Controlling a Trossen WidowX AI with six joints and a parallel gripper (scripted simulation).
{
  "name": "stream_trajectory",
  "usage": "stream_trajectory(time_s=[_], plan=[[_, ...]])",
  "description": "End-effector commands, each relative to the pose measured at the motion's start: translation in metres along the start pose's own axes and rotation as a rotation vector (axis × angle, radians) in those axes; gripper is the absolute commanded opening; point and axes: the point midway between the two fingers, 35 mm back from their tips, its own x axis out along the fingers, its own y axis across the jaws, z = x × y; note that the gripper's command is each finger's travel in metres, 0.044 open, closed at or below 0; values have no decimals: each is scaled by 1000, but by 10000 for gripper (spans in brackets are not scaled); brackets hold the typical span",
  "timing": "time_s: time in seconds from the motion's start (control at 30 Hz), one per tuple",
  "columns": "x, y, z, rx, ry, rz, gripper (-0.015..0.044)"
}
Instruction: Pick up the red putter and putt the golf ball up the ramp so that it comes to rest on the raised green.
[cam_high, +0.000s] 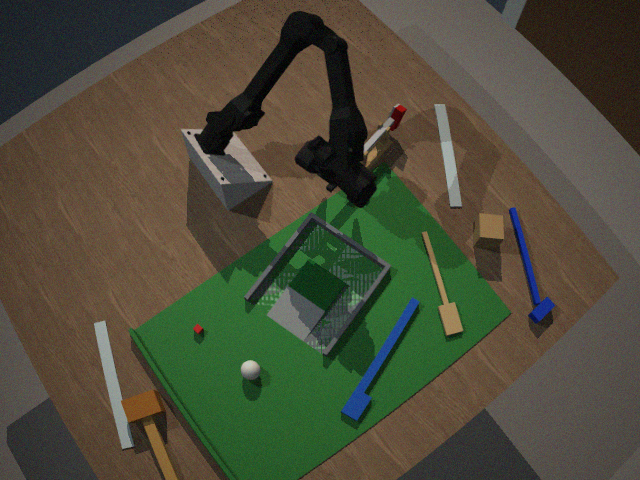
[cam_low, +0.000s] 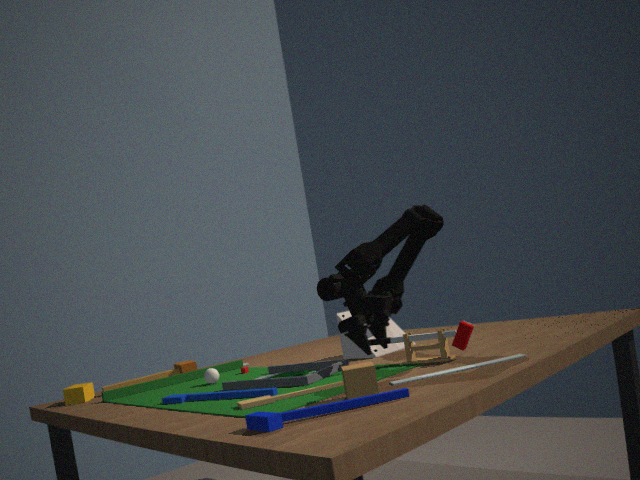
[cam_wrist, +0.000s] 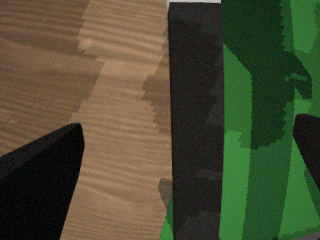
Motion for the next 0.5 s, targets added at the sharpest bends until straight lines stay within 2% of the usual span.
stream_trajectory(time_s=[0.0,0.13,0.47], plan=[[7,3,-2,10,-4,6,440],[9,3,-2,10,-4,6,440],[6,1,-1,0,-2,1,177]])
